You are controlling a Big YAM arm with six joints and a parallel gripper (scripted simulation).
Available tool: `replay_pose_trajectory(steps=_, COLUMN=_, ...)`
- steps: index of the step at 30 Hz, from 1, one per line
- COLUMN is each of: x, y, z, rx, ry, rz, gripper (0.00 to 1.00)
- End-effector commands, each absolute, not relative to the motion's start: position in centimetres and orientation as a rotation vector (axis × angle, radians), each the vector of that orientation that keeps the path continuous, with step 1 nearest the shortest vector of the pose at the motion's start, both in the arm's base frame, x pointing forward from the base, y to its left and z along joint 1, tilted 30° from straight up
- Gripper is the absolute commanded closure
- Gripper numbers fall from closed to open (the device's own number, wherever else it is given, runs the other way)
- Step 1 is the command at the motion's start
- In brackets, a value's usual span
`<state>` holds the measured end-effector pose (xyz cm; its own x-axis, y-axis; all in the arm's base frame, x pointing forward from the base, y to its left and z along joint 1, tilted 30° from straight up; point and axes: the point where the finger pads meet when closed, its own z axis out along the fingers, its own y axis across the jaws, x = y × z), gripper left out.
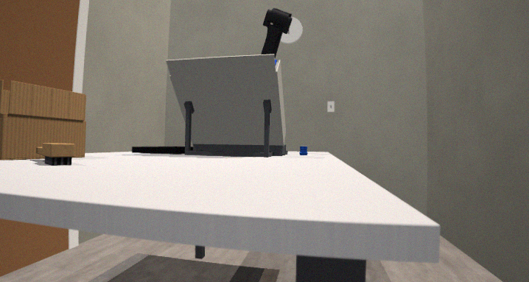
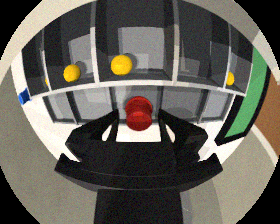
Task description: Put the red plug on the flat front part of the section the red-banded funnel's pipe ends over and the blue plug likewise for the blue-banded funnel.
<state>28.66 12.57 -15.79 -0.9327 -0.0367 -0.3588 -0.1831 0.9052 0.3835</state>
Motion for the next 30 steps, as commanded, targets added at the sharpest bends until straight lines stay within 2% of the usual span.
replay_pose_trajectory(steps=1, x=28.5, y=12.5, z=-15.7, rx=-0.158, ry=2.724, rz=0.593, gripper=0.41)
replay_pose_trajectory(steps=19, x=28.5, y=12.5, z=-15.7, rx=-0.159, ry=2.722, rz=0.593, gripper=0.41)
replay_pose_trajectory(steps=30, x=26.0, y=8.7, z=-7.4, rx=-0.159, ry=2.722, rz=0.593, gripper=0.41)
